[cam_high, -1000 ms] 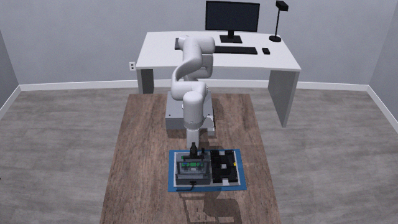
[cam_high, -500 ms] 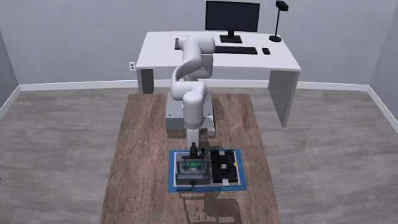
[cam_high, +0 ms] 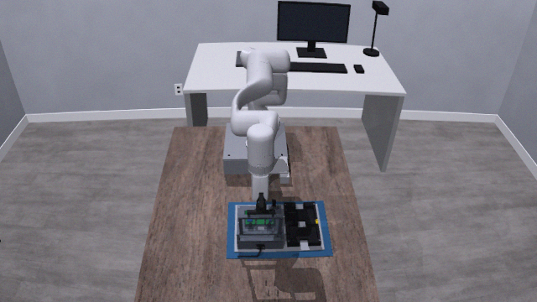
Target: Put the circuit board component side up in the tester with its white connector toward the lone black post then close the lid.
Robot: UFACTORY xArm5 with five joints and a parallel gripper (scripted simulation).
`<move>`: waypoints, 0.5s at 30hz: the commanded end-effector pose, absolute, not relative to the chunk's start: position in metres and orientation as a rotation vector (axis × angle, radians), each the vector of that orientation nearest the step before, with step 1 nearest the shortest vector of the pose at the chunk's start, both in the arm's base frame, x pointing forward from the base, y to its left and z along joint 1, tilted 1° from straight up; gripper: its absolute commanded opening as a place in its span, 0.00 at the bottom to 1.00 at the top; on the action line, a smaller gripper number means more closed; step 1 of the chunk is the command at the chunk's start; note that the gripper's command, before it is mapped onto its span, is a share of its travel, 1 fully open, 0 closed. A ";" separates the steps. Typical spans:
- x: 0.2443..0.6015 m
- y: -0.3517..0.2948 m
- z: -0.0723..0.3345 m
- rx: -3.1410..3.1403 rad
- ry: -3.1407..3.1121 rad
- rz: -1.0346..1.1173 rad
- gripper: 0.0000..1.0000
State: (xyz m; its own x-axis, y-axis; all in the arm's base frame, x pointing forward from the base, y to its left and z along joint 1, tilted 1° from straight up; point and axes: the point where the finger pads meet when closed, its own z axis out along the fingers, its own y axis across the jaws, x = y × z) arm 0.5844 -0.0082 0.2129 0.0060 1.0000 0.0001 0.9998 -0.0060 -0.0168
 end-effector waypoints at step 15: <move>0.586 -0.009 0.194 -2.222 -2.209 0.013 0.52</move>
State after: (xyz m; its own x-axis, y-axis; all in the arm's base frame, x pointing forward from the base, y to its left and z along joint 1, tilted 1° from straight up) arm 0.5844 -0.0085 0.1956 0.0061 1.0000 0.0001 0.9998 -0.0060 -0.0173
